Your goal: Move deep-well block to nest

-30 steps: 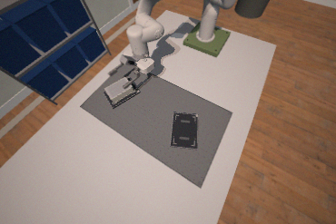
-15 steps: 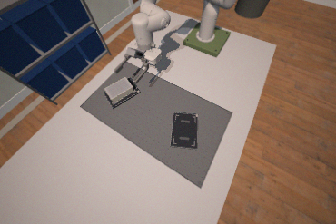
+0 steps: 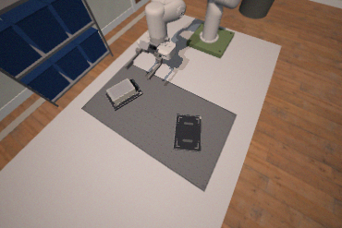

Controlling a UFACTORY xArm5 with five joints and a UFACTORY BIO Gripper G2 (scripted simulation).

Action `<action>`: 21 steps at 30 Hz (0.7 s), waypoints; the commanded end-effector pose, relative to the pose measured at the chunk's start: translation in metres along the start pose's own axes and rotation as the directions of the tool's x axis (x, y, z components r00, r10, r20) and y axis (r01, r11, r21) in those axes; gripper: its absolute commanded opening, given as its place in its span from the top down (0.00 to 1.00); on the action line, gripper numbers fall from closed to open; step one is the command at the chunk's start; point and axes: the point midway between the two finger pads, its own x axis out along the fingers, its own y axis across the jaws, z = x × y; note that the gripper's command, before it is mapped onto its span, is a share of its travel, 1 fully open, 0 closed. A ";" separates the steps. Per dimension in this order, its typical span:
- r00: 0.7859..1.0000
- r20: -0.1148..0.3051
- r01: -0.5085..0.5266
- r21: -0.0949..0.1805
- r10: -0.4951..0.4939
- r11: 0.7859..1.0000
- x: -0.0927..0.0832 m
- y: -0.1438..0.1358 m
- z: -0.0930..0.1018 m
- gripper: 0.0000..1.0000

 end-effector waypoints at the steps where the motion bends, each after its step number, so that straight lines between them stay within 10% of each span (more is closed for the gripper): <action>1: 1.000 0.003 0.001 -0.002 -0.001 1.000 -0.009 0.018 0.018 0.63; 21: 1.000 0.003 0.001 -0.001 -0.001 1.000 -0.036 0.075 0.067 0.63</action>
